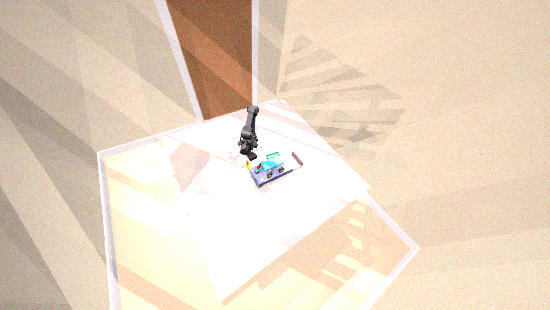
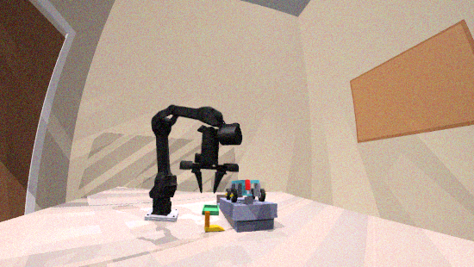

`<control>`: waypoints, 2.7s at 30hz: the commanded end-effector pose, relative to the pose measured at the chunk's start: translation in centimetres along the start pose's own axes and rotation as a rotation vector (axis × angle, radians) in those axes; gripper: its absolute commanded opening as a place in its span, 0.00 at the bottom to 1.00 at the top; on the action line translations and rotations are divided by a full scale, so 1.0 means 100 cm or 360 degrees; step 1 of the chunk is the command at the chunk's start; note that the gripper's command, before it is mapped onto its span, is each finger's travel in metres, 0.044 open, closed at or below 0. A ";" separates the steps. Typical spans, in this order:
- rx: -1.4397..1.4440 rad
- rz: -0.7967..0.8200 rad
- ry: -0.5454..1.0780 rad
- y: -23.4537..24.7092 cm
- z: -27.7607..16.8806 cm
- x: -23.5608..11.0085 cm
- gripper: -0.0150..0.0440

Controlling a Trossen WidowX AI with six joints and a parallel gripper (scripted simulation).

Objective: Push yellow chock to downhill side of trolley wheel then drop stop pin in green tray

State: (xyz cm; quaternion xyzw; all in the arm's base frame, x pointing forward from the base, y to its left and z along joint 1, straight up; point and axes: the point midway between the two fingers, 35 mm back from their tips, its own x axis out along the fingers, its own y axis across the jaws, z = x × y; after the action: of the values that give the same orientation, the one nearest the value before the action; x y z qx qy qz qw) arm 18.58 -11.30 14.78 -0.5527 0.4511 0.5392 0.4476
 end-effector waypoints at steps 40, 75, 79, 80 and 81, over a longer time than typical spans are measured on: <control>-0.0056 -0.0010 -0.0008 -0.001 -0.003 0.073 0.58; -0.0049 -0.0013 0.0004 -0.002 -0.005 0.097 0.40; -0.0049 -0.0013 0.0004 -0.002 -0.005 0.097 0.35; -0.0049 -0.0013 0.0004 -0.002 -0.005 0.097 0.34; -0.0049 -0.0013 0.0004 -0.002 -0.005 0.097 0.33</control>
State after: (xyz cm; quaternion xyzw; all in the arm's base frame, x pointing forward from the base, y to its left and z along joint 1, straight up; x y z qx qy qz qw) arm 18.95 -11.89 5.04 -0.5617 0.4413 0.5440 0.4403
